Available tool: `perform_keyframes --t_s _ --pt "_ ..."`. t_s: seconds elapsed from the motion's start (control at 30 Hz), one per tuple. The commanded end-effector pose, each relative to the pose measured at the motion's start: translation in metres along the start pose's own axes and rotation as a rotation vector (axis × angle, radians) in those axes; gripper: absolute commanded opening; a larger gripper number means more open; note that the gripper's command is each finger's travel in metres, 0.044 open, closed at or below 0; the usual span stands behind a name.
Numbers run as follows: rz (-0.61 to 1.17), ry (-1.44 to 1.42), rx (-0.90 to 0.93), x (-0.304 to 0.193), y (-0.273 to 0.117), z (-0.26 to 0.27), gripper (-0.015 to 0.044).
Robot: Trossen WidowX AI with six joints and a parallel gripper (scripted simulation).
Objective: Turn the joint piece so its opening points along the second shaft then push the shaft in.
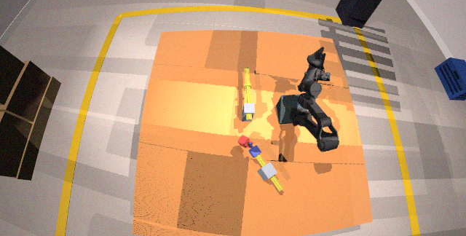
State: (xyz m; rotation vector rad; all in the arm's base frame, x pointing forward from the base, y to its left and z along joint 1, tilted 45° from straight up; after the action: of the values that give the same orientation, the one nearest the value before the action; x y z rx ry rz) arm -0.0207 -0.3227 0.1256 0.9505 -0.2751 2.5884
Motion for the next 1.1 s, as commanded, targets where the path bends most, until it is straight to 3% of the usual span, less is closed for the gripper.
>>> perform_keyframes --t_s 0.0,0.2,0.57,1.07 --pt "0.0 0.0 0.0 0.0 0.0 0.0 0.0426" --pt "0.053 -0.043 0.012 -0.013 0.003 0.007 0.044" --pt "0.328 -0.269 0.097 -0.08 0.004 0.043 0.044" --pt "0.677 -0.555 0.248 -0.159 -0.029 0.084 0.044"
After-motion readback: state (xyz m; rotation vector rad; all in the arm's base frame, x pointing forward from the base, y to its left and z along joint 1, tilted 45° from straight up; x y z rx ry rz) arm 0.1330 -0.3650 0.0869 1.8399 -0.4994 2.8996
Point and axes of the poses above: the point midway between the two fingers, 35 mm back from their tips, its own y axis out along the fingers, its own z axis across the jaws, x = y × z, the point moved 1 cm from there along -y, back along the fingers, and after that the axes turned 1 degree about y, right-handed, at the moved point
